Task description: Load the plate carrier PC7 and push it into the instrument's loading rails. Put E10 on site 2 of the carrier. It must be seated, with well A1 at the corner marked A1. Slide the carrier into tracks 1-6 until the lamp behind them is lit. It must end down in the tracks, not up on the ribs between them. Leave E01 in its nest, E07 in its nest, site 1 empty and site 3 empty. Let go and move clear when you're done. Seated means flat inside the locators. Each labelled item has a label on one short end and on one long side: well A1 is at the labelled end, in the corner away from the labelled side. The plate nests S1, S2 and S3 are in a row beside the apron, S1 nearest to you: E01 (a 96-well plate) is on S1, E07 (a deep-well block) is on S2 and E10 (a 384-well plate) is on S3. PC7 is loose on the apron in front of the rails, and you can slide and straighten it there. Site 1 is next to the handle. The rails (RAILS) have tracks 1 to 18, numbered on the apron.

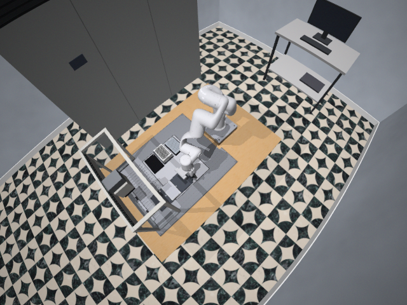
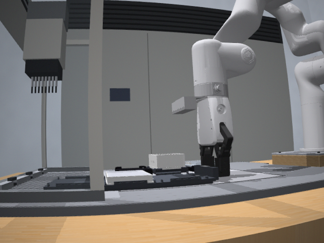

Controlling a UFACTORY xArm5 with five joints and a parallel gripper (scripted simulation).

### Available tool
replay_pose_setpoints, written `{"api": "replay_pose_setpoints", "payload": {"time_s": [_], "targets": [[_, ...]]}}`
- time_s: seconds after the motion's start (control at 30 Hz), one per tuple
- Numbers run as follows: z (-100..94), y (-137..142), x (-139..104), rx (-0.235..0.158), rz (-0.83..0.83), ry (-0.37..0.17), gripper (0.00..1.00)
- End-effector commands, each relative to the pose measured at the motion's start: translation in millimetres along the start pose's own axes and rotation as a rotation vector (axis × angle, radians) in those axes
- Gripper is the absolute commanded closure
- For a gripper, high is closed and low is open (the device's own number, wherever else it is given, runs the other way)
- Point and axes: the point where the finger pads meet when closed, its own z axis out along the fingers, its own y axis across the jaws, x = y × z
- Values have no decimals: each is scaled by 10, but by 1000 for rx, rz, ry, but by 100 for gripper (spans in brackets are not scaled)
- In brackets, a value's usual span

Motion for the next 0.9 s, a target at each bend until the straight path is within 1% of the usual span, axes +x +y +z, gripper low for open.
{"api": "replay_pose_setpoints", "payload": {"time_s": [0.0, 0.87], "targets": [[-14, -5, 54, 1, 0, 4, 19], [-15, -4, 274, 1, 0, 4, 19]]}}
